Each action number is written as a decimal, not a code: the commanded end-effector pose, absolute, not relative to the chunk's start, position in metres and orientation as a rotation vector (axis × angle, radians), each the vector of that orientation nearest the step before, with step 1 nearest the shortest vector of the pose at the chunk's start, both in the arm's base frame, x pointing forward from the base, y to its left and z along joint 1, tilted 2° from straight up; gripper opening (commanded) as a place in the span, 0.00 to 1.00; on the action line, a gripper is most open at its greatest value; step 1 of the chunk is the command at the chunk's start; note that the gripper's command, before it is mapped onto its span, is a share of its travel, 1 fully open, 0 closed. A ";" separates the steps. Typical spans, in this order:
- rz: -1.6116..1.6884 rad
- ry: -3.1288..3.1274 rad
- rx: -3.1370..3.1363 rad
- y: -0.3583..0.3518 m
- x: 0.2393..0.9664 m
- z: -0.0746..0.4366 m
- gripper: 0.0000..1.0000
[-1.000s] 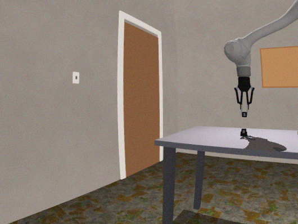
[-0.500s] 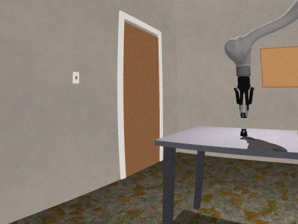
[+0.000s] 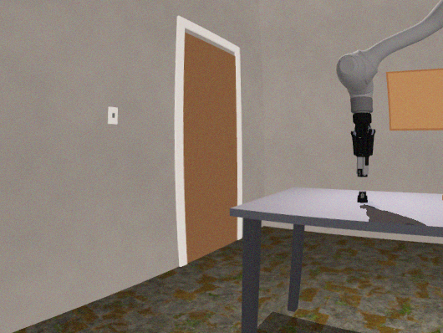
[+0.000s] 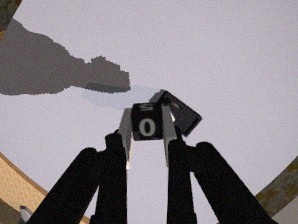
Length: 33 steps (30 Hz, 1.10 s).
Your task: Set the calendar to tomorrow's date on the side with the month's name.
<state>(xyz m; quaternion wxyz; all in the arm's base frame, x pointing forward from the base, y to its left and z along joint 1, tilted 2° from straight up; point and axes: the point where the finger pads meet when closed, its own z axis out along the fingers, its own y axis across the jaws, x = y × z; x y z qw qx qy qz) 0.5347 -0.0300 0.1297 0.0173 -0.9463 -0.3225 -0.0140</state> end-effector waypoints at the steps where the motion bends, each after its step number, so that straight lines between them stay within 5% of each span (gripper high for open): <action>1: -0.027 -0.754 -3.026 -0.017 0.535 0.129 0.16; 16: -0.019 -0.086 -3.114 0.018 0.533 0.127 0.16; 33: -0.019 -0.068 -3.115 0.019 0.533 0.127 0.16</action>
